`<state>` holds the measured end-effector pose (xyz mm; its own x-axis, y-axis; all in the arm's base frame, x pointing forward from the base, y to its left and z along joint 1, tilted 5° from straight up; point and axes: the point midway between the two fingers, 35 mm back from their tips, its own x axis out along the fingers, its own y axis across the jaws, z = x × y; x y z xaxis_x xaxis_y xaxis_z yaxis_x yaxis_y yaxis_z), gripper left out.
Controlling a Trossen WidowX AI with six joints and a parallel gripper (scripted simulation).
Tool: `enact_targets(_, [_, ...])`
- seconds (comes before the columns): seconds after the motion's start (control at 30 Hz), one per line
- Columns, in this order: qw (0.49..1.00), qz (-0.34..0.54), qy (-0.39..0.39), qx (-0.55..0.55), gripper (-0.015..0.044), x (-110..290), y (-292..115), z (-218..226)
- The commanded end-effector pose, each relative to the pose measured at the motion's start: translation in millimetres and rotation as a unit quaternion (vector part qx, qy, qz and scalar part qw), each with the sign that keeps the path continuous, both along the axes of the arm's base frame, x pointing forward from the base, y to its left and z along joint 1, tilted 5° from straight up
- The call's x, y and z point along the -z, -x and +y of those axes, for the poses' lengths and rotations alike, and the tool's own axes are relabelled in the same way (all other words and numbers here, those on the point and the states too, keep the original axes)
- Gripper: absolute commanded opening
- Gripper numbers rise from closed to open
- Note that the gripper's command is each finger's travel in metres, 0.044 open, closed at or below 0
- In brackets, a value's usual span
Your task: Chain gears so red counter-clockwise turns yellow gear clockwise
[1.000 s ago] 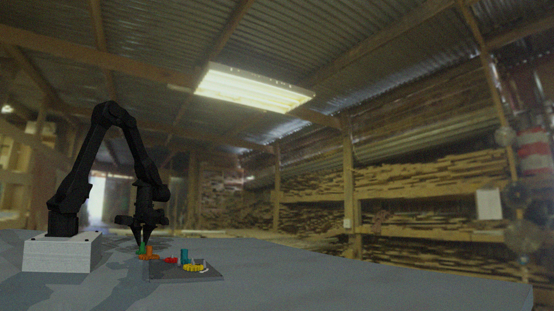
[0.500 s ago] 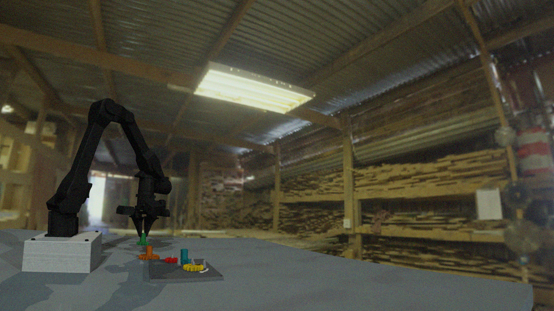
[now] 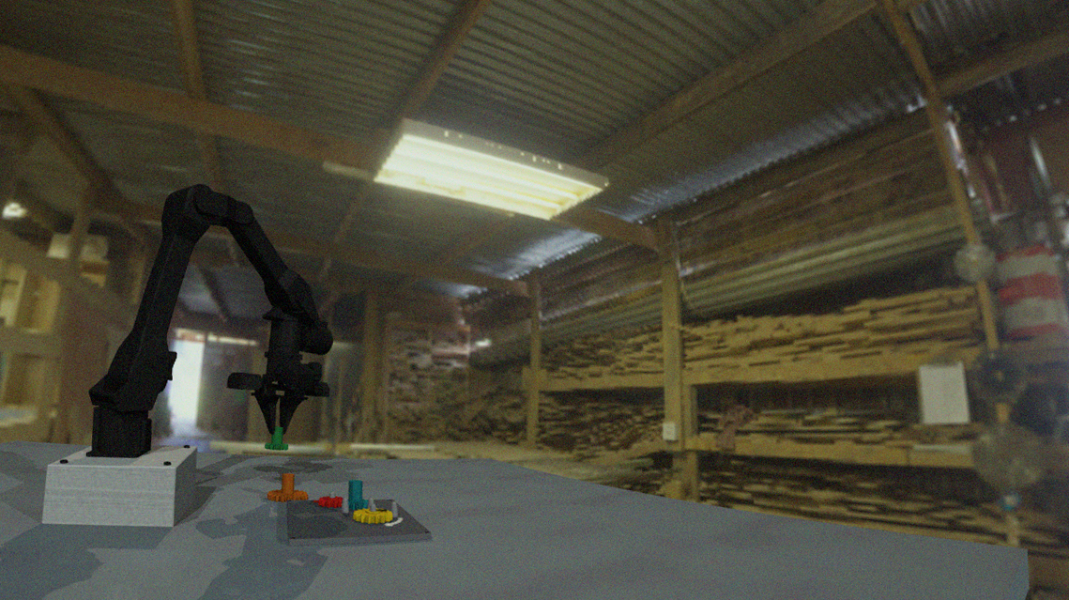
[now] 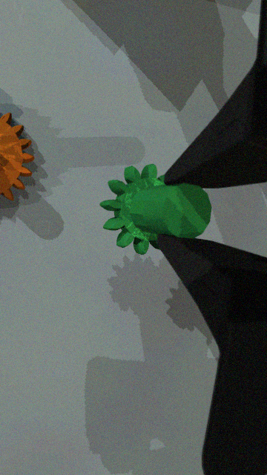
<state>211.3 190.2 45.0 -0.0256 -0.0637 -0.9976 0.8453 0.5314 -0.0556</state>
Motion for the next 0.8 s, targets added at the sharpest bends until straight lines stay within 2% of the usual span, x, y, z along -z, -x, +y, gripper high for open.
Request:
enact_targets(0.0, [1.000, -0.003, -0.006, 0.003, 0.0000, -13, -1, 3])
enact_targets(0.77, [1.000, -0.003, -0.006, 0.003, 0.0000, -72, 8, 1])
